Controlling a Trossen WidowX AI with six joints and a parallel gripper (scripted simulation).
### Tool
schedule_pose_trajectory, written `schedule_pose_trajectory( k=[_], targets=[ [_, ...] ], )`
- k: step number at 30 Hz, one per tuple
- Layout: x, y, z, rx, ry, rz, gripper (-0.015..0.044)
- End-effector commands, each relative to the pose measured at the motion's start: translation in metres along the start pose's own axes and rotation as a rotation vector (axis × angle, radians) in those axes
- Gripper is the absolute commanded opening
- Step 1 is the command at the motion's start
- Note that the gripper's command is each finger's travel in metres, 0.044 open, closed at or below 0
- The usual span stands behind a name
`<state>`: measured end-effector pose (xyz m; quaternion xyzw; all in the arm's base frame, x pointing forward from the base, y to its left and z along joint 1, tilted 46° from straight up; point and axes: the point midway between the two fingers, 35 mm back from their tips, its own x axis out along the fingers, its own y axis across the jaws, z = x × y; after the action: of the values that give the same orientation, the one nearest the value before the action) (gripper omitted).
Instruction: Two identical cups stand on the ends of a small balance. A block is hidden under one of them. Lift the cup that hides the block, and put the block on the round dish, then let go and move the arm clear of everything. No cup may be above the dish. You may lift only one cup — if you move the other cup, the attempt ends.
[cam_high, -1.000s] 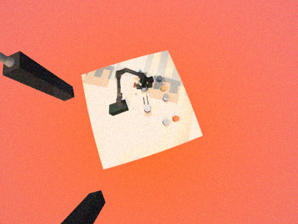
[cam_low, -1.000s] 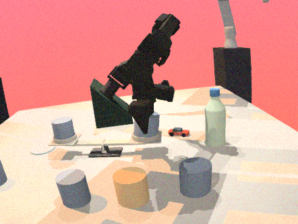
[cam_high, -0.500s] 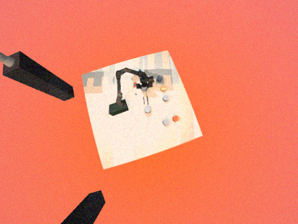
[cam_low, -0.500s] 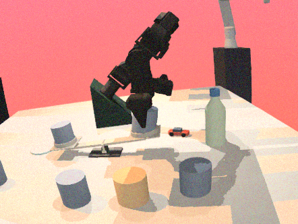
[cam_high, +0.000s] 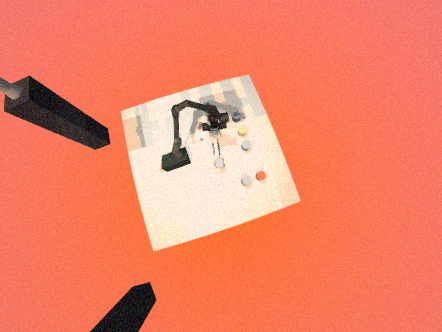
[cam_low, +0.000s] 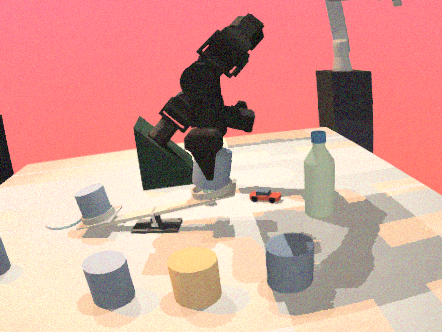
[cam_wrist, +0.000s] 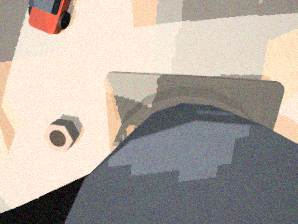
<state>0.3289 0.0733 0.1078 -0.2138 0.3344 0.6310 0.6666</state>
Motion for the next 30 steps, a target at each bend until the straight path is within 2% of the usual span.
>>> schedule_pose_trajectory(
  k=[1,30],
  targets=[
    [-0.008,-0.003,0.004,-0.016,-0.014,-0.013,0.0000],
    [-0.045,0.000,0.004,-0.016,-0.016,-0.011,0.0000]
  ],
)
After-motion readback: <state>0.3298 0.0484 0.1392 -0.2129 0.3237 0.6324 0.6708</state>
